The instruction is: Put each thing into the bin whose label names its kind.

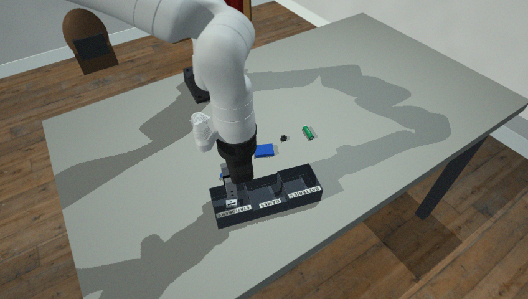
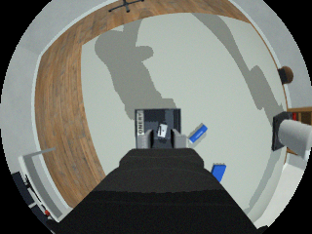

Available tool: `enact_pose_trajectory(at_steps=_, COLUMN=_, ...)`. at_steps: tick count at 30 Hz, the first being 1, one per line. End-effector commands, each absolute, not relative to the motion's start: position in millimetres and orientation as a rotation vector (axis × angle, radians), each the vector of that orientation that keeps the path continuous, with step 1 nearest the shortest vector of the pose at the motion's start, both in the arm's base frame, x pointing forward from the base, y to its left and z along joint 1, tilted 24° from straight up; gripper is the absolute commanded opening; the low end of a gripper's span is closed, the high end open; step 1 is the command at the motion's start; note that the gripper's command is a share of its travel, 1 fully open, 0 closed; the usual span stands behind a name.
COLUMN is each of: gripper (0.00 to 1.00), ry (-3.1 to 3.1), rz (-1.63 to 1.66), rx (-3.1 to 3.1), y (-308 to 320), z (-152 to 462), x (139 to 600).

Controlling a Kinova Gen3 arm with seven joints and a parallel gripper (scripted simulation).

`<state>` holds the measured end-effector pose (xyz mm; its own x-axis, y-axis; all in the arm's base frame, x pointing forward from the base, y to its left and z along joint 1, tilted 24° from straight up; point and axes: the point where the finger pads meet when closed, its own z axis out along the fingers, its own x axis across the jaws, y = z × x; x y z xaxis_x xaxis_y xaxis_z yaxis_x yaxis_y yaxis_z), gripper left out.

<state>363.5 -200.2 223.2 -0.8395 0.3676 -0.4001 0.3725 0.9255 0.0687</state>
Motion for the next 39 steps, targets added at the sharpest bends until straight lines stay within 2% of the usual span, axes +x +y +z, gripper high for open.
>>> enact_pose_trajectory(at_steps=1, gripper=0.62, ry=2.671, rz=-0.021, rx=0.539, y=-201, z=224, x=363)
enact_pose_trajectory(at_steps=11, gripper=0.62, ry=2.671, rz=-0.021, rx=0.539, y=-203, z=224, x=362)
enact_pose_trajectory(at_steps=12, gripper=1.00, ry=2.654, rz=0.003, rx=0.613, y=-193, z=222, x=358)
enact_pose_trajectory(at_steps=15, gripper=1.00, ry=2.611, rz=0.039, rx=0.781, y=-170, z=216, x=348)
enact_pose_trajectory(at_steps=25, gripper=1.00, ry=2.616, rz=0.040, rx=0.776, y=-95, z=195, x=315)
enact_pose_trajectory(at_steps=39, gripper=1.00, ry=2.617, rz=0.038, rx=0.777, y=-23, z=175, x=282)
